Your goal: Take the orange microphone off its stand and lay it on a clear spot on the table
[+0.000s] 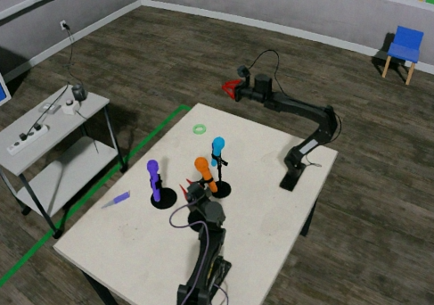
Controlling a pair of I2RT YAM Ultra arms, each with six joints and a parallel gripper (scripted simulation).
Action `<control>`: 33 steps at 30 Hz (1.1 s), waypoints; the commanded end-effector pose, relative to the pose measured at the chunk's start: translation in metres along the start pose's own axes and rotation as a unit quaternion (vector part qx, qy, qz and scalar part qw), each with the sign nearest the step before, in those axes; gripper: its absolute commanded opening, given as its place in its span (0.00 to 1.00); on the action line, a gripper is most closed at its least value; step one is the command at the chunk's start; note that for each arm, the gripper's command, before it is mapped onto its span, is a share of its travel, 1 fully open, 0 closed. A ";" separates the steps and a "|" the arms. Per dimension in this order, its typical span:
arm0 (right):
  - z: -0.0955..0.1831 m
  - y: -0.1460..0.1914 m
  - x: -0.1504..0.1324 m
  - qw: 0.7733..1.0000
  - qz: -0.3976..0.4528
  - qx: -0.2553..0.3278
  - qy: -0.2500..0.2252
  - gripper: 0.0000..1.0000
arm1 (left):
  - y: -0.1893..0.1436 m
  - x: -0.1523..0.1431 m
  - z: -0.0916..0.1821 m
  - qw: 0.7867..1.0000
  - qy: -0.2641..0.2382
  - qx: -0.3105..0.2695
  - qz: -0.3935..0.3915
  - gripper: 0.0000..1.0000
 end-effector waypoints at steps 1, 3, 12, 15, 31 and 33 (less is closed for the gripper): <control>0.004 -0.002 0.015 1.000 0.004 -0.004 -0.017 0.31 | 0.003 -0.001 0.008 1.000 -0.018 0.015 0.021 0.31; 0.004 -0.002 0.015 1.000 0.004 -0.004 -0.017 0.31 | 0.006 -0.006 0.016 0.999 -0.013 0.018 0.038 0.31; 0.004 -0.002 0.015 1.000 0.004 -0.004 -0.017 0.31 | 0.011 -0.017 0.038 0.995 0.015 0.003 0.100 0.31; 0.004 -0.002 0.015 1.000 0.004 -0.004 -0.017 0.31 | 0.012 -0.034 0.044 0.997 0.035 -0.013 0.073 0.31; 0.004 -0.002 0.015 1.000 0.004 -0.004 -0.017 0.31 | -0.018 -0.095 0.047 0.990 0.101 -0.042 -0.093 0.31; 0.004 -0.002 0.015 1.000 0.004 -0.004 -0.017 0.31 | -0.025 -0.096 0.045 0.989 0.103 -0.042 -0.099 0.31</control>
Point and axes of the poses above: on each arm, the point where the finger pads meet when closed, its own z axis back along the fingers, its own y axis across the jaws, x = y × z, the point moved 10 cm from there along z, back along the fingers, and after that the axes turned 9 degrees about z, right-handed, at the moved point
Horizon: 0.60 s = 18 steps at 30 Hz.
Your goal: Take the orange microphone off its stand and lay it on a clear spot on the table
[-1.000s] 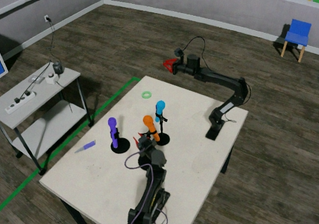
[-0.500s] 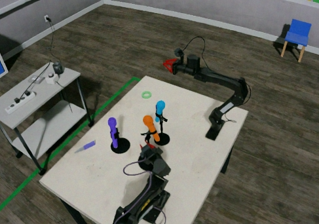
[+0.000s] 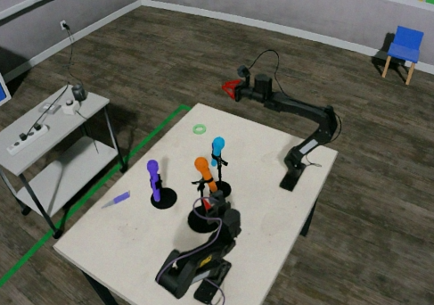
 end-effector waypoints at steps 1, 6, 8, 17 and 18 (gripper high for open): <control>0.004 -0.002 0.015 1.000 0.004 -0.004 -0.017 0.31 | -0.011 0.012 -0.006 1.000 -0.013 -0.002 0.021 0.31; 0.004 -0.002 0.015 1.000 0.004 -0.004 -0.017 0.31 | -0.008 0.002 -0.006 1.000 -0.006 -0.002 0.007 0.31; 0.004 -0.002 0.015 1.000 0.004 -0.004 -0.017 0.31 | -0.008 0.002 -0.006 1.000 -0.006 -0.002 0.007 0.31; 0.004 -0.002 0.015 1.000 0.004 -0.004 -0.017 0.31 | -0.011 0.009 -0.019 1.000 -0.012 -0.002 0.017 0.31; 0.004 -0.002 0.015 1.000 0.004 -0.004 -0.017 0.31 | -0.011 0.009 -0.020 1.000 -0.013 -0.003 0.018 0.31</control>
Point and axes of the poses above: on each arm, the point where the finger pads meet when closed, its own z axis back along the fingers, its own y axis across the jaws, x = y × z, the point moved 10 cm from there along z, back along the fingers, and after that the axes turned 9 degrees about z, right-handed, at the moved point
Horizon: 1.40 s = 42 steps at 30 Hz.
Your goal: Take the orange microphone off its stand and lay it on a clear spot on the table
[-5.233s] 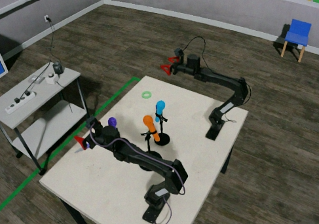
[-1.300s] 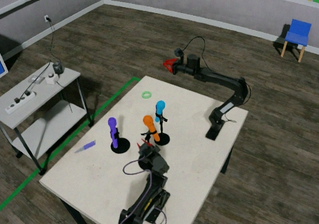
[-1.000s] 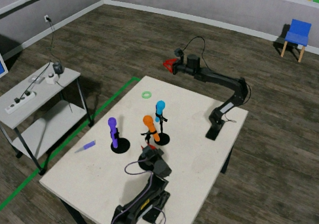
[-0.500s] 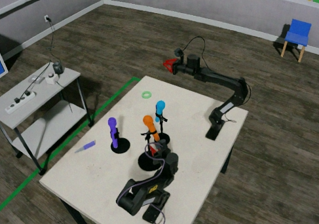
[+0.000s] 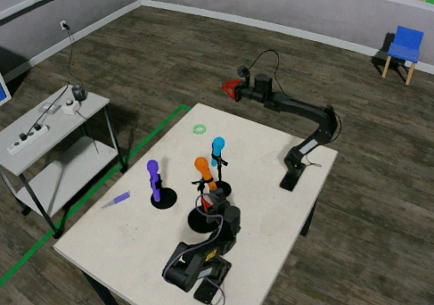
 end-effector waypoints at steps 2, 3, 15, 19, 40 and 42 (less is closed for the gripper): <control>0.004 -0.002 0.015 1.000 0.004 -0.004 -0.017 0.31 | -0.009 0.019 -0.011 0.998 -0.019 -0.016 0.050 0.31; 0.004 -0.002 0.015 1.000 0.004 -0.004 -0.017 0.31 | -0.009 0.018 -0.012 0.998 -0.019 -0.016 0.049 0.31; 0.004 -0.002 0.015 1.000 0.004 -0.004 -0.017 0.31 | -0.010 0.020 -0.030 0.998 -0.023 -0.017 0.051 0.31; 0.004 -0.002 0.015 1.000 0.004 -0.004 -0.017 0.31 | -0.011 0.020 -0.037 0.998 -0.025 -0.017 0.052 0.31; 0.004 -0.002 0.015 1.000 0.004 -0.005 -0.017 0.31 | -0.013 0.027 -0.041 0.997 -0.034 -0.025 0.063 0.00; 0.004 -0.002 0.015 1.000 0.004 -0.005 -0.017 0.31 | -0.010 0.027 -0.043 0.997 -0.035 -0.015 0.062 0.00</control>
Point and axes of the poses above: on each arm, the point where the finger pads meet when closed, its own z axis back along the fingers, its own y axis across the jaws, x = y × z, the point moved 10 cm from there along z, back along the fingers, and after that the axes turned 9 degrees about z, right-handed, at the moved point
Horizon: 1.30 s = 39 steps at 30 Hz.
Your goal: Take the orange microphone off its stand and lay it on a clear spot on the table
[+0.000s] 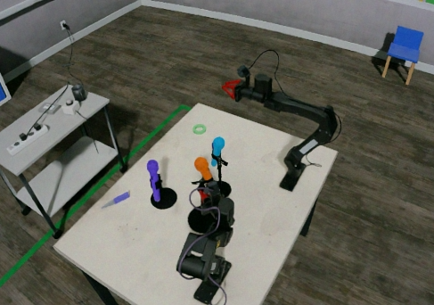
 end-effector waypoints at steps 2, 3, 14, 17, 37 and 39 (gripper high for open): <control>0.004 -0.002 0.015 1.000 0.004 -0.005 -0.017 0.31 | -0.007 0.026 -0.001 0.998 -0.037 -0.006 0.053 0.00; 0.004 -0.002 0.015 1.000 0.004 -0.005 -0.017 0.31 | -0.007 0.026 0.000 0.998 -0.037 -0.006 0.053 0.00; 0.004 -0.002 0.015 1.000 0.004 -0.005 -0.017 0.31 | -0.008 0.025 0.000 0.998 -0.036 -0.005 0.048 0.00; 0.004 -0.002 0.015 1.000 0.004 -0.005 -0.017 0.31 | -0.008 0.025 0.000 0.998 -0.036 -0.005 0.048 0.00; 0.010 0.045 0.020 0.996 0.007 0.090 -0.016 0.63 | -0.007 0.025 0.000 0.998 -0.036 -0.002 0.047 0.00; 0.009 0.064 0.018 0.991 0.006 0.131 -0.009 0.63 | -0.007 0.025 0.000 0.998 -0.036 -0.002 0.047 0.00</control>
Point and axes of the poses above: on each arm, the point where the finger pads meet when closed, its own z axis back along the fingers, its own y axis across the jaws, x = y × z, the point moved 10 cm from there along z, back along the fingers, and after that the axes turned 9 degrees about z, right-handed, at the moved point
